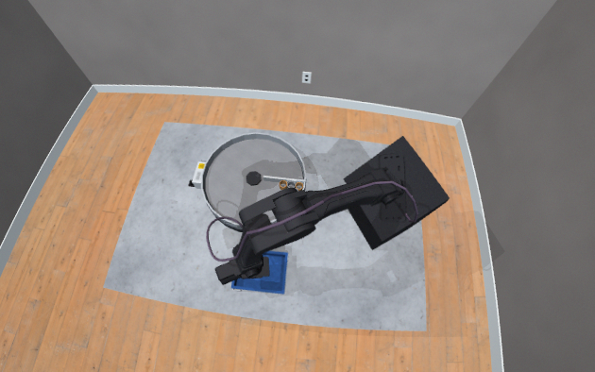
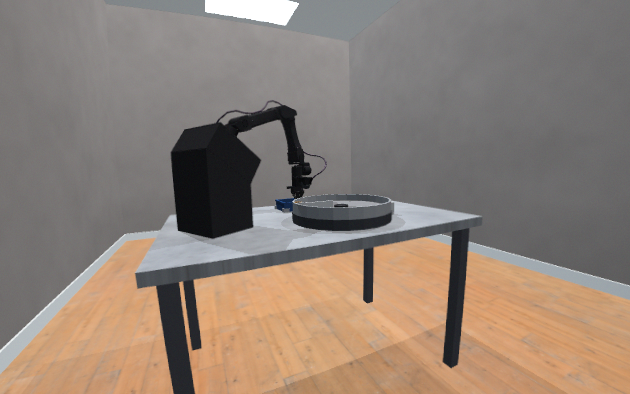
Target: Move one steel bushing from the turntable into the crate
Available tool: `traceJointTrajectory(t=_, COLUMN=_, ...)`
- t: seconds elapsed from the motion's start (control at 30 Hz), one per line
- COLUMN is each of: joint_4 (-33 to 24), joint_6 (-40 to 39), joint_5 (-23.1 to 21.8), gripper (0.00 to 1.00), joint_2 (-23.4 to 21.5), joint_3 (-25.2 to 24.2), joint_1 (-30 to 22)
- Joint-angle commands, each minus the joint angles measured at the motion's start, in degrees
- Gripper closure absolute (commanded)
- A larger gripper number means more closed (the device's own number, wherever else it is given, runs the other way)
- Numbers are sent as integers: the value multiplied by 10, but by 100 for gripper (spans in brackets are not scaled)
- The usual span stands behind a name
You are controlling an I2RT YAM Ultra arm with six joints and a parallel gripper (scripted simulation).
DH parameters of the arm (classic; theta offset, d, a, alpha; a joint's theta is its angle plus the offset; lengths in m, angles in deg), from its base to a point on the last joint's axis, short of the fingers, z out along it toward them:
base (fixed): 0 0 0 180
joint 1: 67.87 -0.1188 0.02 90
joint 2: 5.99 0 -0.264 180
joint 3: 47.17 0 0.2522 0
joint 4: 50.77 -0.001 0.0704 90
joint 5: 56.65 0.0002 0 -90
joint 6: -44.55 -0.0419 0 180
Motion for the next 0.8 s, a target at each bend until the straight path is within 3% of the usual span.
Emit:
traceJointTrajectory(t=0.0, joint_4=6, joint_6=1, joint_5=3, gripper=100, joint_2=-15, joint_3=-12, joint_1=4)
traceJointTrajectory(t=0.77, joint_4=-8, joint_6=-3, joint_5=6, gripper=100, joint_2=-16, joint_3=5, joint_1=-1)
